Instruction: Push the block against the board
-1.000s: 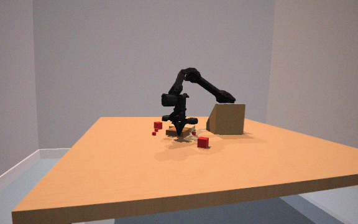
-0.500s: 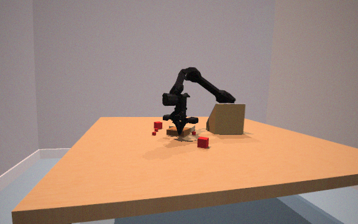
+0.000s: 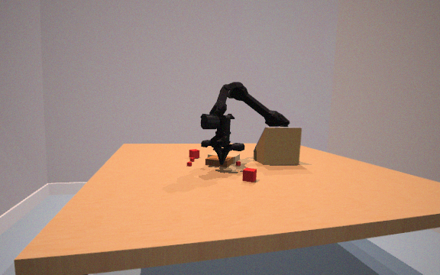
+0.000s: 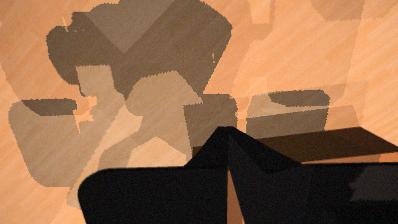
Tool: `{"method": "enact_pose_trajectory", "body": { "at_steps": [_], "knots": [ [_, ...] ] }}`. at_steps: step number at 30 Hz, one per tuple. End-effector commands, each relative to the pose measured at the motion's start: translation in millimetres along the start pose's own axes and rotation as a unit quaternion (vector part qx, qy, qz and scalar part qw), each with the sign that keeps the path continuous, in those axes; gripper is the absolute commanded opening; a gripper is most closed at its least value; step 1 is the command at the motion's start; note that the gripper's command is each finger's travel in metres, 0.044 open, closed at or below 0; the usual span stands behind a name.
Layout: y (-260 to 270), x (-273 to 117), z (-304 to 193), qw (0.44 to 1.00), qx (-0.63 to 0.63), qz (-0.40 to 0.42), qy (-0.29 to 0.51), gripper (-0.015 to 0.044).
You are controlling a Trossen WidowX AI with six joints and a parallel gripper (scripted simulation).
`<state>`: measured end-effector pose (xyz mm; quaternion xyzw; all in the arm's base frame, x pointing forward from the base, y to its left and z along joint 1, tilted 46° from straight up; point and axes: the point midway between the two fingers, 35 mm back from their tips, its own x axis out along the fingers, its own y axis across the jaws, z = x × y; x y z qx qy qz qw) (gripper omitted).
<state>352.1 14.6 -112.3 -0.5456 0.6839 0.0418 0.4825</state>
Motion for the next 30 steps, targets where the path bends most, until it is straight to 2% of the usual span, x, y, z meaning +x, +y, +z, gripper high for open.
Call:
{"method": "enact_pose_trajectory", "body": {
  "at_steps": [1, 11, 30],
  "knots": [
    [0.0, 5.7, -10.3, 1.0, -0.002, 0.003, 0.011, 0.0],
    [-1.0, 5.7, -15.1, 1.0, -0.002, 0.003, 0.011, 0.0],
    [-2.5, 6.1, 15.3, 1.0, -0.001, 0.003, 0.011, 0.0]
  ]
}}
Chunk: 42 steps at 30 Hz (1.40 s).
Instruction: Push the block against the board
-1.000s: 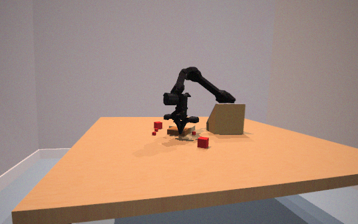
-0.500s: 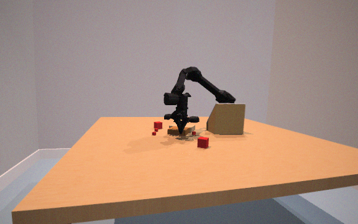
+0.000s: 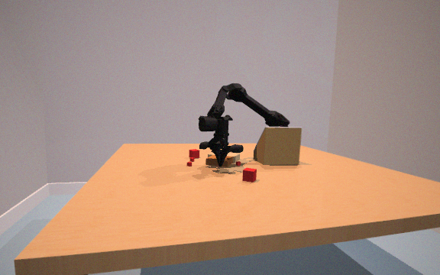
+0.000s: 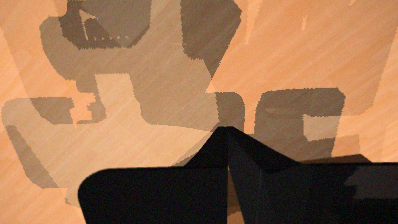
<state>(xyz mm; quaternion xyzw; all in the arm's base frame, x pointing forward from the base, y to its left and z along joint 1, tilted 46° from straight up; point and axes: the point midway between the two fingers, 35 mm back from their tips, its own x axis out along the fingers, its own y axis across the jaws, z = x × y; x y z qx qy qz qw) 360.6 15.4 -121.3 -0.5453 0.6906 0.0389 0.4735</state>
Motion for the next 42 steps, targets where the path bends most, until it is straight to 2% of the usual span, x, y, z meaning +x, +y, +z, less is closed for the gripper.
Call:
{"method": "enact_pose_trajectory", "body": {
  "at_steps": [1, 15, 17, 20, 26, 42],
  "knots": [
    [-0.4, -0.2, 6.4, 1.0, 0.001, 0.0, 0.0, 0.0],
    [0.6, 0.0, 28.3, 1.0, 0.002, 0.0, -0.001, 0.0],
    [0.0, -11.8, 24.6, 1.0, 0.001, -0.001, 0.0, 0.0],
    [0.3, -52.1, 24.2, 1.0, 0.002, 0.001, -0.001, 0.0],
    [-0.1, -56.3, 26.8, 1.0, 0.002, -0.006, -0.008, 0.0],
    [-46.7, -57.2, -1.6, 0.965, 0.262, 0.0, -0.008, 0.0]
  ]
}}
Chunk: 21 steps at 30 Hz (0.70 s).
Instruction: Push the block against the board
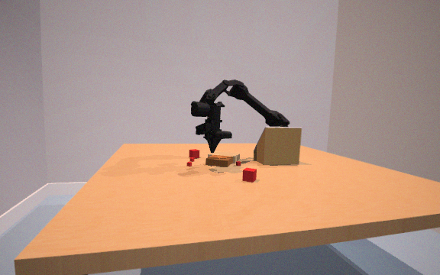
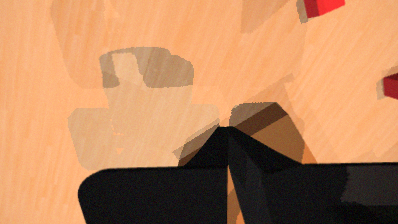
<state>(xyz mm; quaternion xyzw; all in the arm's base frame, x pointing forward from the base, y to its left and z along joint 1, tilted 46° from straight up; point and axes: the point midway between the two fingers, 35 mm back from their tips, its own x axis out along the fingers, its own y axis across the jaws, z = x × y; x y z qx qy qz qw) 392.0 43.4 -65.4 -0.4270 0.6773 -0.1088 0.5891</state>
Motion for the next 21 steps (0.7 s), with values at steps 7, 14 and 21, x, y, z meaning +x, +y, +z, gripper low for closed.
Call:
{"method": "enact_pose_trajectory", "body": {
  "at_steps": [7, 14, 21],
  "knots": [
    [-34.1, 0.4, -7.7, 0.987, 0.162, -0.002, 0.003, 0.0],
    [-58.8, 0.8, -14.6, 0.96, 0.279, -0.003, 0.005, 0.0],
    [-83.3, 1.3, -23.2, 0.92, 0.392, -0.006, 0.006, 0.0]
  ]
}}
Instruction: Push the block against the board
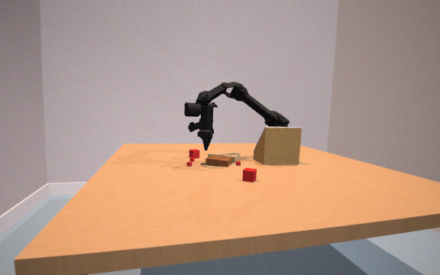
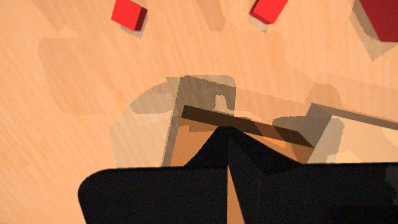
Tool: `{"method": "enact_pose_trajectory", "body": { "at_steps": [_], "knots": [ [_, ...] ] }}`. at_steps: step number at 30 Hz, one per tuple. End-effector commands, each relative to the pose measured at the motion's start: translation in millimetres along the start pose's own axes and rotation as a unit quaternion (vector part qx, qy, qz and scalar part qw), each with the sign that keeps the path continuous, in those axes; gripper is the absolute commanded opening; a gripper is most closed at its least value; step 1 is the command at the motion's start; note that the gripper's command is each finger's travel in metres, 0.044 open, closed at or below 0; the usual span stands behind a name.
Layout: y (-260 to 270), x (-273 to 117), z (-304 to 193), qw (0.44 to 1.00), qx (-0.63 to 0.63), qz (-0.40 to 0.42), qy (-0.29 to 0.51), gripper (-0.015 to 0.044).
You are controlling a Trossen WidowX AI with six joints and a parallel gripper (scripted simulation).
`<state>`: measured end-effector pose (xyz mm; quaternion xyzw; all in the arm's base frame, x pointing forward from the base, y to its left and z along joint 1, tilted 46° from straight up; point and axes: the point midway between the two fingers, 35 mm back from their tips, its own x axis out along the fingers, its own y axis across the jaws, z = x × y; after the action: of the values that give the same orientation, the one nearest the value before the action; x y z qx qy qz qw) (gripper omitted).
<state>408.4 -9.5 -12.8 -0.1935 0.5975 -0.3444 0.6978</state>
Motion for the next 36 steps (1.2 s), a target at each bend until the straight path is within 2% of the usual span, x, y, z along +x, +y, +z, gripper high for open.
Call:
{"method": "enact_pose_trajectory", "body": {
  "at_steps": [1, 5, 10, 13, 15, 36],
  "knots": [
    [-13.2, 0.3, 4.3, 0.998, 0.06, -0.003, 0.0, 0.0],
    [-26.7, 0.7, 8.8, 0.992, 0.126, -0.005, 0.001, 0.0],
    [-29.0, 3.9, 9.8, 0.991, 0.137, -0.006, 0.001, 0.0],
    [-29.4, 43.9, 10.1, 0.99, 0.138, -0.006, 0.0, 0.0],
    [-30.0, 55.9, 9.5, 0.991, 0.137, -0.006, 0.0, 0.0],
    [-25.4, 55.9, -4.0, 0.991, 0.137, -0.006, 0.0, 0.0]
  ]
}}
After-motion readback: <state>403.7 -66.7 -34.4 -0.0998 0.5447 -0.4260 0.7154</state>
